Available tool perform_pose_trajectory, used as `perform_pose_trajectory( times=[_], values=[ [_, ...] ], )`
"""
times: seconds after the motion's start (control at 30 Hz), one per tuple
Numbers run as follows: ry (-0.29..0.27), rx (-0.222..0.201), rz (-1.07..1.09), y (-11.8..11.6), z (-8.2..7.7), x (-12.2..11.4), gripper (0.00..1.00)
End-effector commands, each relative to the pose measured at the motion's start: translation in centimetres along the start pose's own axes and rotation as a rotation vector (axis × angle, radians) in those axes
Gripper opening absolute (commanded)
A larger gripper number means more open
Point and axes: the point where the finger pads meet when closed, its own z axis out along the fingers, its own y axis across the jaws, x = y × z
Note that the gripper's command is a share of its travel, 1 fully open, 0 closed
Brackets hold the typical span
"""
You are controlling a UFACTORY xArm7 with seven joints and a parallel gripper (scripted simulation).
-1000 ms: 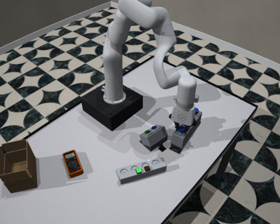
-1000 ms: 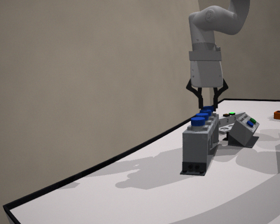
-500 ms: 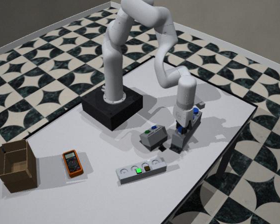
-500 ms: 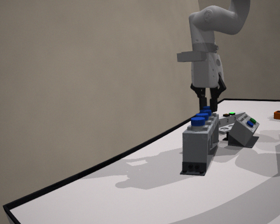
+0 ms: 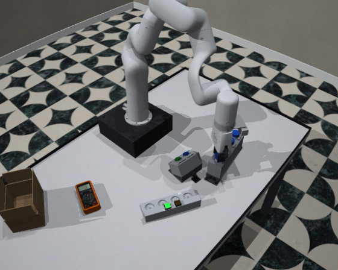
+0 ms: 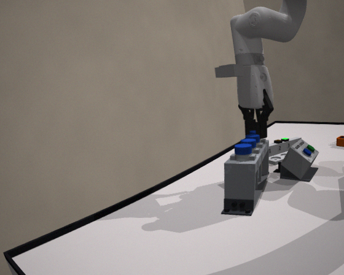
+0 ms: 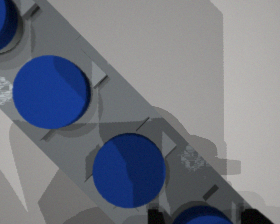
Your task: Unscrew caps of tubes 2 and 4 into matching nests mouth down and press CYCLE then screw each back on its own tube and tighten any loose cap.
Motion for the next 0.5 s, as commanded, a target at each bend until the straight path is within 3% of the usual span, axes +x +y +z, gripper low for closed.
perform_pose_trajectory(
  times=[0.0,0.2,0.47],
  values=[
    [0.004,-0.003,0.003,0.19,-0.19,0.04,0.46],
    [0.004,-0.003,-0.081,0.19,-0.25,0.04,0.46],
    [0.001,-0.005,-0.613,0.19,-0.25,0.05,0.46]
  ],
)
